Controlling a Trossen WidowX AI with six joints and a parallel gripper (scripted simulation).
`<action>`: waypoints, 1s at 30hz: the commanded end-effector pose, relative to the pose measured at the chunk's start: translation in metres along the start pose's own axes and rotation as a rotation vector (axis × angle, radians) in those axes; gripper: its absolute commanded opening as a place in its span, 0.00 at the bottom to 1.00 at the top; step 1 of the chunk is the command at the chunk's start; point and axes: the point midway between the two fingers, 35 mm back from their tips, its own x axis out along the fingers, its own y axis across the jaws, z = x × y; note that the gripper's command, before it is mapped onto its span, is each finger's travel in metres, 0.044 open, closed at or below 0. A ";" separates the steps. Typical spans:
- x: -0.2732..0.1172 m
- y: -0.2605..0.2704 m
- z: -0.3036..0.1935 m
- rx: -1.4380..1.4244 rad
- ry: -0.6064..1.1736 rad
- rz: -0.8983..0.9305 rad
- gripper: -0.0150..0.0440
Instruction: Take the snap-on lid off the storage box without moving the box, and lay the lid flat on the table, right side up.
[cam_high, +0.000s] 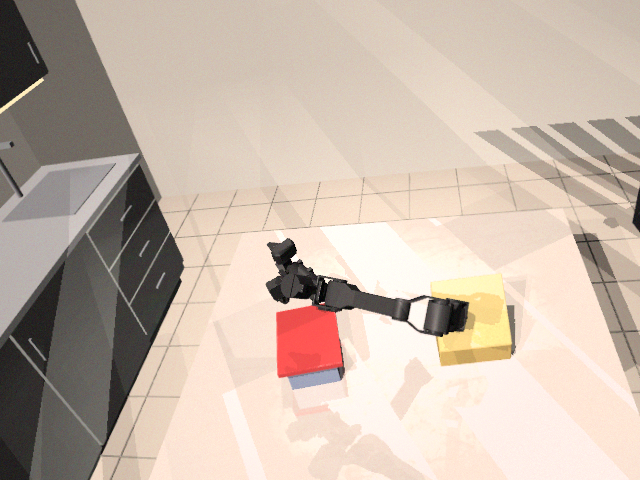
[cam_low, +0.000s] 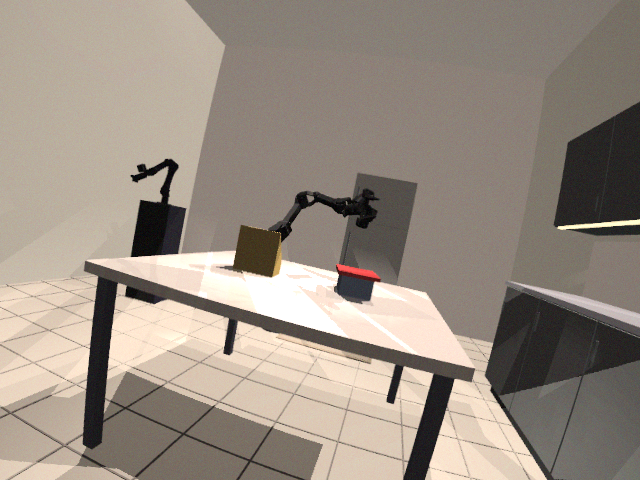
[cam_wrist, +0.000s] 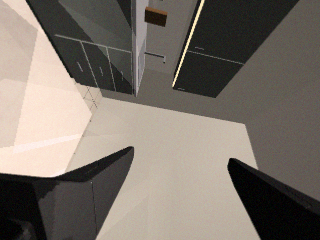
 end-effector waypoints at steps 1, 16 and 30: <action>0.001 0.002 -0.001 0.017 -0.004 0.008 0.89; -0.023 0.134 -0.074 1.366 0.121 0.727 0.65; -0.120 0.199 -0.109 2.447 0.973 1.355 0.65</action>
